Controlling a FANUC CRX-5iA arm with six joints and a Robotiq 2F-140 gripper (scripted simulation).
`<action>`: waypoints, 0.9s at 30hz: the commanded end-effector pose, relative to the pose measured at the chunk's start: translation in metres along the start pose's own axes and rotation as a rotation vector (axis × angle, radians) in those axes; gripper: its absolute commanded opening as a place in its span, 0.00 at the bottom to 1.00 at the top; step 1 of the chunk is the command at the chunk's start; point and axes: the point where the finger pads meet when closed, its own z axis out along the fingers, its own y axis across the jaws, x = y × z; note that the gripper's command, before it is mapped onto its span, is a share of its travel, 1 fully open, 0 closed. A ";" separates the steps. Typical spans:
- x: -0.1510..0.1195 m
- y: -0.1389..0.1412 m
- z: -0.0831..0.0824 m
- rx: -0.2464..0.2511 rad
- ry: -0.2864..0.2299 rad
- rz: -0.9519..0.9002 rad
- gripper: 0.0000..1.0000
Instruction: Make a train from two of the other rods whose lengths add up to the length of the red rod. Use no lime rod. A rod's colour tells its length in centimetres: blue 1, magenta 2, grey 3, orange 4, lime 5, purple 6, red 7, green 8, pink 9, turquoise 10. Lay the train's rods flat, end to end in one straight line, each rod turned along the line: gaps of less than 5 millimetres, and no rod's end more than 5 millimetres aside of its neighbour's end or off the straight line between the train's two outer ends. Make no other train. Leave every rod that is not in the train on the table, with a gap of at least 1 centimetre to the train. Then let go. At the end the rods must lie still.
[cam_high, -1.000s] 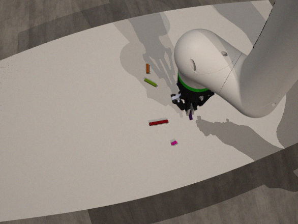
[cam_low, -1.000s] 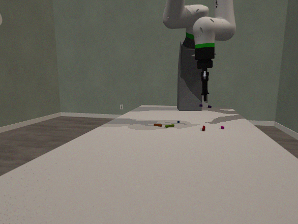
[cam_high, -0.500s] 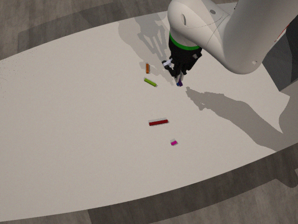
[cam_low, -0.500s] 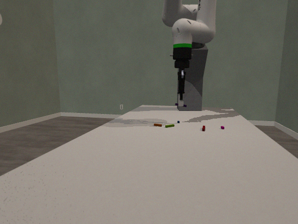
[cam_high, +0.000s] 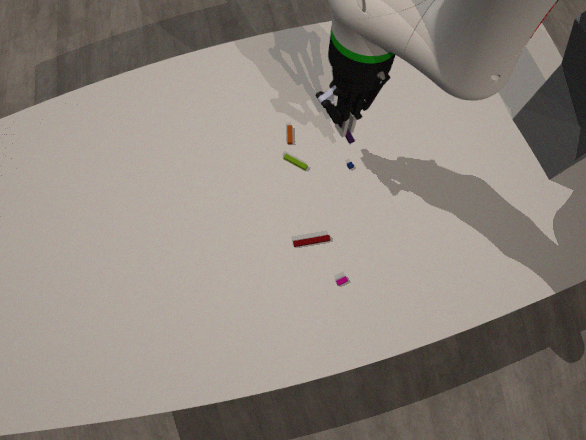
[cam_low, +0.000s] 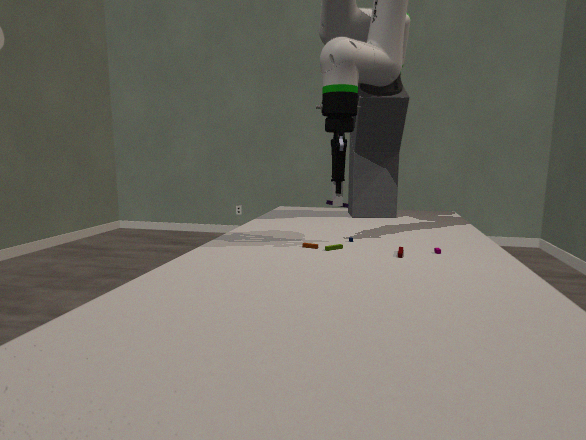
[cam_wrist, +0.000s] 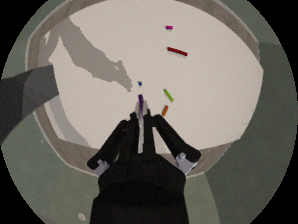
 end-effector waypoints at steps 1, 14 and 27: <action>-0.001 0.000 0.000 0.002 0.005 0.000 0.03; -0.001 0.000 0.017 0.002 0.005 0.000 0.03; 0.000 0.000 0.065 0.002 0.005 0.000 0.03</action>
